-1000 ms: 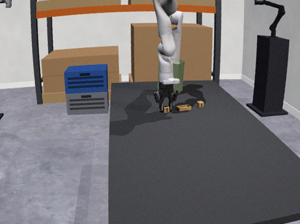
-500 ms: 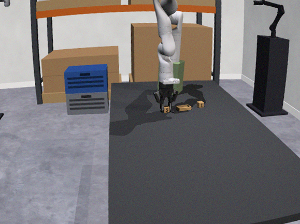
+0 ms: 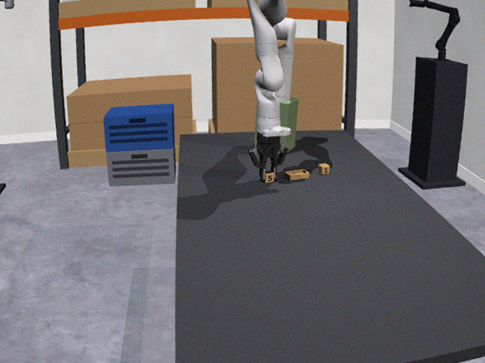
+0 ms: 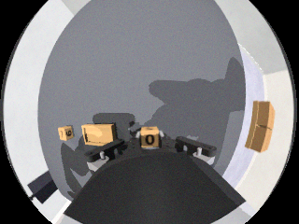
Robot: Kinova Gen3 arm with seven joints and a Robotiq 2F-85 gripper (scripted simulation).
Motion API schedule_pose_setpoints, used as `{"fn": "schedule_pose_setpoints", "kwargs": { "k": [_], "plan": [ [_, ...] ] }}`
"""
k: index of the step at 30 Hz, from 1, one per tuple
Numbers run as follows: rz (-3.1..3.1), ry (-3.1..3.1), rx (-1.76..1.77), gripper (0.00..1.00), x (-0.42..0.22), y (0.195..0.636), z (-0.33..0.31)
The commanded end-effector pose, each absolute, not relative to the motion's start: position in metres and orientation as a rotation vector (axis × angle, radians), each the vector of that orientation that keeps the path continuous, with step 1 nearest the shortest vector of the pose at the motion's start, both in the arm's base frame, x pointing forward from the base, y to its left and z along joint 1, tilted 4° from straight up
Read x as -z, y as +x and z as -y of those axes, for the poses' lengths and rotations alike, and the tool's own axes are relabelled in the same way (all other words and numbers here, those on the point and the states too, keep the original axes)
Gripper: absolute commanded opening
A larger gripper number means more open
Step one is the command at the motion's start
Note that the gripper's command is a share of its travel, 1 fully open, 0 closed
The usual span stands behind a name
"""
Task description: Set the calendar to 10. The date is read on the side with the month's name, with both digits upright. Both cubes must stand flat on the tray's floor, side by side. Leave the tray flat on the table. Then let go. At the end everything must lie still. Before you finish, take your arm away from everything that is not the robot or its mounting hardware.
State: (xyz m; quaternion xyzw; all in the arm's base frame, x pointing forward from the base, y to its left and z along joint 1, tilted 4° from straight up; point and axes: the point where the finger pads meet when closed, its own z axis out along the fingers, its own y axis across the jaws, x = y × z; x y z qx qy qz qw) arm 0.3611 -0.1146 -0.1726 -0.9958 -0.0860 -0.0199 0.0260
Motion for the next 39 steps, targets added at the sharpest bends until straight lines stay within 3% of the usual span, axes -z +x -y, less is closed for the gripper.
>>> {"fn": "schedule_pose_setpoints", "kwargs": {
  "k": [1,20,39],
  "plan": [
    [0.286,-3.080,0.067,0.26,0.174,0.362,0.116],
    [0.286,-3.080,0.067,0.26,0.172,0.362,0.116],
    [0.289,-3.073,0.066,0.26,0.114,0.359,0.117]
  ]
}}
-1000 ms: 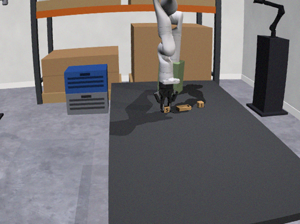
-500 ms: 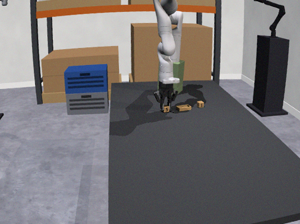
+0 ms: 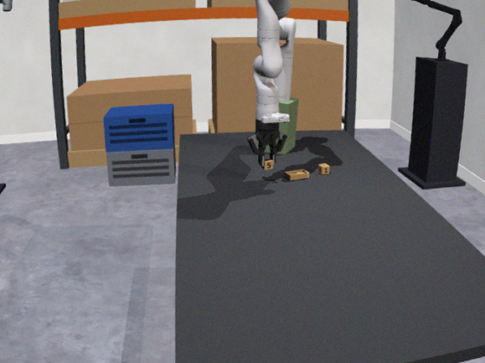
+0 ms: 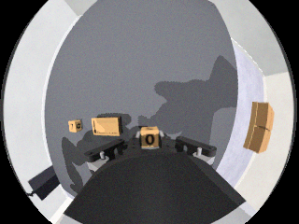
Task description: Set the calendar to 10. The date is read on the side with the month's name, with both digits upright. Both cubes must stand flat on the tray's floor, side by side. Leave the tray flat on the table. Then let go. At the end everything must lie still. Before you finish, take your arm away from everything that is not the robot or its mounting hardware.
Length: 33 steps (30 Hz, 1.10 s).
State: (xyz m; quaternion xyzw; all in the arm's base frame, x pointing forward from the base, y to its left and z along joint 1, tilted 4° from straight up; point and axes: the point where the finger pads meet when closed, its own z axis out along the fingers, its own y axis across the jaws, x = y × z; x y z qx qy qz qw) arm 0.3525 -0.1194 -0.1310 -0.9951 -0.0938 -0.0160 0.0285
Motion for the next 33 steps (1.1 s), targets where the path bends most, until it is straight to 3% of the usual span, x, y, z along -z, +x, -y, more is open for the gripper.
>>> {"fn": "schedule_pose_setpoints", "kwargs": {
  "k": [1,29,33],
  "plan": [
    [0.289,-3.073,0.066,0.26,0.109,0.359,0.117],
    [0.288,-3.071,0.060,0.26,0.074,0.356,0.118],
    [0.297,-3.073,0.082,0.26,0.066,0.357,0.065]
  ]
}}
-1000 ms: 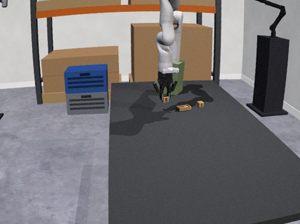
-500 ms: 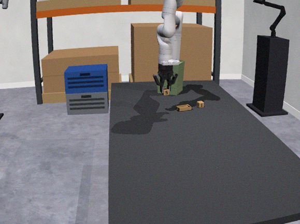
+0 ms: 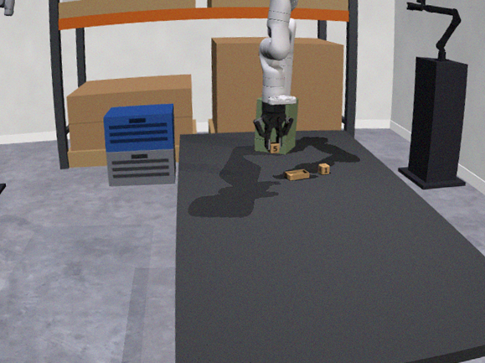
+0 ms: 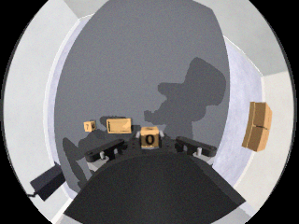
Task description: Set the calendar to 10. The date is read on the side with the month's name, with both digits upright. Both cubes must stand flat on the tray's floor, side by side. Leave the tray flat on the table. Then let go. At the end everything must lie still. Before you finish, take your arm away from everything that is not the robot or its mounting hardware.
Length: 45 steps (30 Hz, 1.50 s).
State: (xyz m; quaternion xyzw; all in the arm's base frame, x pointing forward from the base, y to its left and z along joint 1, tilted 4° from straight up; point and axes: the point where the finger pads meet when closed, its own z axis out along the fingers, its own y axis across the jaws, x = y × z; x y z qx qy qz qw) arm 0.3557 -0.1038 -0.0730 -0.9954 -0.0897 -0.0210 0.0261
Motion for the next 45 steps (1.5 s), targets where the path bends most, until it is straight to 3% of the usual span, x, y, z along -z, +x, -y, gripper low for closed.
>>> {"fn": "schedule_pose_setpoints", "kwargs": {
  "k": [1,5,45],
  "plan": [
    [0.300,-3.072,0.081,0.26,0.063,0.353,0.044],
    [0.314,-3.075,0.069,0.26,0.055,0.338,0.003],
    [0.308,-3.078,0.070,0.26,0.085,0.339,-0.002]
  ]
}}
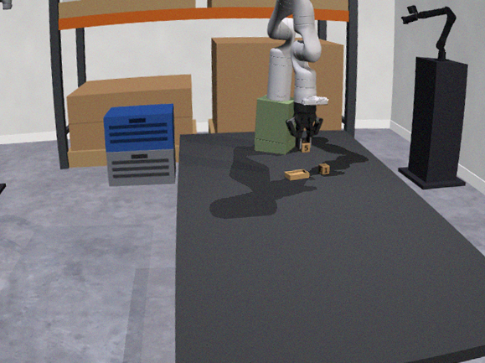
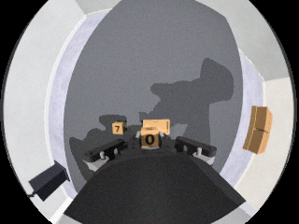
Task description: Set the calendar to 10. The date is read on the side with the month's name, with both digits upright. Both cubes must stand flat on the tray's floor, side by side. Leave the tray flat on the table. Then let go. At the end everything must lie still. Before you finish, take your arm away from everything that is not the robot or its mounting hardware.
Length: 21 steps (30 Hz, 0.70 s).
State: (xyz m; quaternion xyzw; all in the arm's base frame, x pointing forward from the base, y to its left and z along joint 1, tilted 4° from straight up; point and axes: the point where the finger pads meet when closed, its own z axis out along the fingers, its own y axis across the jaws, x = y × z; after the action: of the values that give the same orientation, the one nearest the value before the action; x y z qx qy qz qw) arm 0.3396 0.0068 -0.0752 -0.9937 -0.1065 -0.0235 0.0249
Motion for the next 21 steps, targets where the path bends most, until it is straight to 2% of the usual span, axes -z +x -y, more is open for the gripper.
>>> {"fn": "schedule_pose_setpoints", "kwargs": {
  "k": [1,11,21],
  "plan": [
    [0.308,-3.078,0.070,0.26,0.089,0.339,-0.002],
    [0.307,-3.078,0.070,0.26,0.120,0.340,-0.003],
    [0.308,-3.078,0.068,0.26,0.123,0.339,-0.003]
  ]
}}
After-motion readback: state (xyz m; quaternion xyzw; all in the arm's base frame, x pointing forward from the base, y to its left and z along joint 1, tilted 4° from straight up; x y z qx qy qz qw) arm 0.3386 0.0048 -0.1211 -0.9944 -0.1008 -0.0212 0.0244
